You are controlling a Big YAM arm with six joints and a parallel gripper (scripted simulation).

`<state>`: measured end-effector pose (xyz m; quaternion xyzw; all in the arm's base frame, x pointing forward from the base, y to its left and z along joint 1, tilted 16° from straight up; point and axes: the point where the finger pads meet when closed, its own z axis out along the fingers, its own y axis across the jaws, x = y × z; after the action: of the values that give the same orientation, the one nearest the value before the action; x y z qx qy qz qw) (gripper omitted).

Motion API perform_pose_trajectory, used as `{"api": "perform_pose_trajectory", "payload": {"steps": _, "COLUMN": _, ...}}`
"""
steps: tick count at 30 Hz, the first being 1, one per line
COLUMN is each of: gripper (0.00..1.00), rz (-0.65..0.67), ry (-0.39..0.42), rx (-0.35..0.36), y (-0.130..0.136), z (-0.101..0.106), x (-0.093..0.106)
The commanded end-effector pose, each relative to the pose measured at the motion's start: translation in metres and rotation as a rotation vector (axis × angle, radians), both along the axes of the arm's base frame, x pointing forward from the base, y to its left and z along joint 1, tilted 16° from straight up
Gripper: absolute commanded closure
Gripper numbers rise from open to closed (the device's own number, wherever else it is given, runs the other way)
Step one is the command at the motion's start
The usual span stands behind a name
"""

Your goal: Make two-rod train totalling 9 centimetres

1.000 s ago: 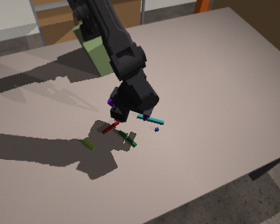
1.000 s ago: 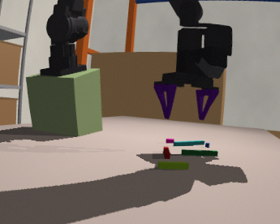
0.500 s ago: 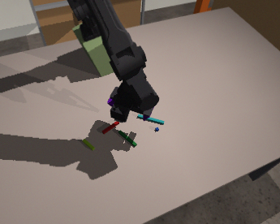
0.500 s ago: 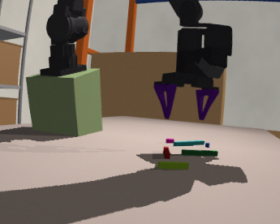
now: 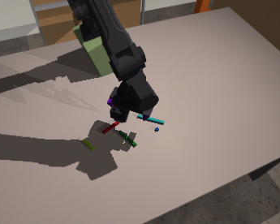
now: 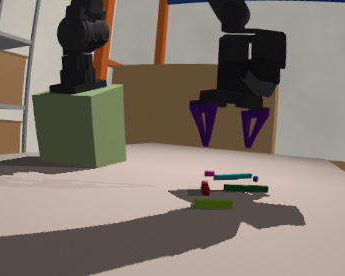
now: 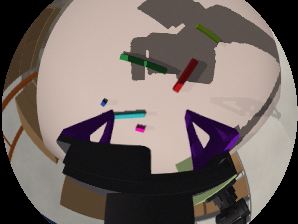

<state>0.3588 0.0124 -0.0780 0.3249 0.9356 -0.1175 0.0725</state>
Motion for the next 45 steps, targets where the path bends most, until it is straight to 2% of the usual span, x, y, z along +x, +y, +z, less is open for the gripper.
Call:
{"api": "perform_pose_trajectory", "payload": {"steps": 1, "gripper": 0.00, "rz": -0.006, "ry": -0.038, "rx": 0.004, "y": -0.014, "z": 0.016, "x": 0.030}}
{"api": "perform_pose_trajectory", "payload": {"steps": 2, "gripper": 0.00, "rz": -0.006, "ry": -0.038, "rx": 0.004, "y": -0.014, "z": 0.016, "x": 0.030}}
{"api": "perform_pose_trajectory", "payload": {"steps": 4, "gripper": 0.00, "rz": -0.006, "ry": -0.025, "rx": 0.002, "y": -0.043, "z": 0.020, "x": 0.047}}
{"api": "perform_pose_trajectory", "payload": {"steps": 5, "gripper": 0.00, "rz": -0.006, "ry": -0.029, "rx": 0.000, "y": -0.058, "z": 0.027, "x": 0.056}}
{"api": "perform_pose_trajectory", "payload": {"steps": 8, "gripper": 0.00, "rz": -0.006, "ry": -0.061, "rx": -0.004, "y": -0.074, "z": 0.045, "x": 0.069}}
{"api": "perform_pose_trajectory", "payload": {"steps": 10, "gripper": 0.00, "rz": -0.006, "ry": -0.061, "rx": -0.004, "y": -0.075, "z": 0.045, "x": 0.070}}
{"api": "perform_pose_trajectory", "payload": {"steps": 11, "gripper": 0.00, "rz": 0.022, "ry": -0.054, "rx": -0.003, "y": -0.064, "z": 0.042, "x": 0.070}}
{"api": "perform_pose_trajectory", "payload": {"steps": 12, "gripper": 0.00, "rz": 0.022, "ry": -0.016, "rx": -0.001, "y": -0.063, "z": 0.031, "x": 0.053}}
{"api": "perform_pose_trajectory", "payload": {"steps": 14, "gripper": 0.00, "rz": 0.022, "ry": 0.007, "rx": -0.001, "y": -0.063, "z": 0.023, "x": 0.046}}
{"api": "perform_pose_trajectory", "payload": {"steps": 20, "gripper": 0.00, "rz": 0.012, "ry": -0.025, "rx": -0.002, "y": -0.067, "z": 0.033, "x": 0.054}}
{"api": "perform_pose_trajectory", "payload": {"steps": 45, "gripper": 0.00, "rz": 0.011, "ry": -0.025, "rx": -0.002, "y": -0.068, "z": 0.033, "x": 0.054}}
